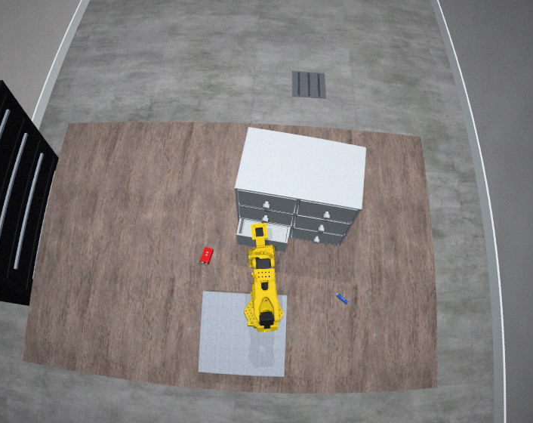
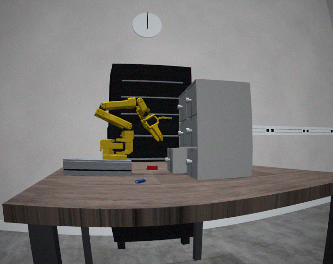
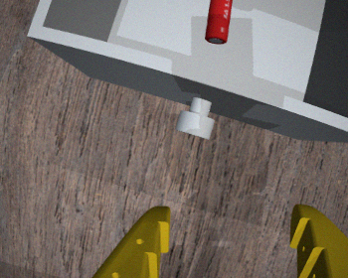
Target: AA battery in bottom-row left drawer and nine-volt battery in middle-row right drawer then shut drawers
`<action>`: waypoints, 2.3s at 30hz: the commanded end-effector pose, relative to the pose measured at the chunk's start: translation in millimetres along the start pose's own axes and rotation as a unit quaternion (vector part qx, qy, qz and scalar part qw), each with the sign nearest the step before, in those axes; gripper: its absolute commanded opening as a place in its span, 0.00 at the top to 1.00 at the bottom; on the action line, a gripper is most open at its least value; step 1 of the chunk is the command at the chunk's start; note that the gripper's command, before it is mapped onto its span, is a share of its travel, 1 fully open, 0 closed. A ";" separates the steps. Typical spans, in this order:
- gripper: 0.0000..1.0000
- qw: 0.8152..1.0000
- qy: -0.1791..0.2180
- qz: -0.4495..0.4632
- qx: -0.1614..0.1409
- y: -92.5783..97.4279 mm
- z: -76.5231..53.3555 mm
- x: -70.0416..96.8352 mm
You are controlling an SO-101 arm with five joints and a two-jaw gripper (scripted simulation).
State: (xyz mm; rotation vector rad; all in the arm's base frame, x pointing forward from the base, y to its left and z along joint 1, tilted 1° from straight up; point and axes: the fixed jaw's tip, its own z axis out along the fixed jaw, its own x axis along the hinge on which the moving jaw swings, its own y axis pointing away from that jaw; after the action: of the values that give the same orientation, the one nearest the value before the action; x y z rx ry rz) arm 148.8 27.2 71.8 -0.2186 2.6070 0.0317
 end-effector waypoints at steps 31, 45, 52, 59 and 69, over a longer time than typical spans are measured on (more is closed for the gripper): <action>0.79 0.996 -0.090 0.002 0.003 -0.9 -13.3 -28.2; 0.79 0.990 -0.090 -0.110 0.010 0.0 -13.0 -26.5; 0.79 0.979 -0.089 -0.184 0.016 0.4 -12.9 -25.4; 0.79 0.962 -0.088 -0.257 0.021 0.6 -12.7 -24.4; 0.79 0.927 -0.086 -0.363 0.029 0.7 -12.5 -23.0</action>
State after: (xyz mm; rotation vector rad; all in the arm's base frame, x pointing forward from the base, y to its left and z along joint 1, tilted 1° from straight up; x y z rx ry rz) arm 160.5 28.7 90.4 -1.0304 2.2517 -0.2494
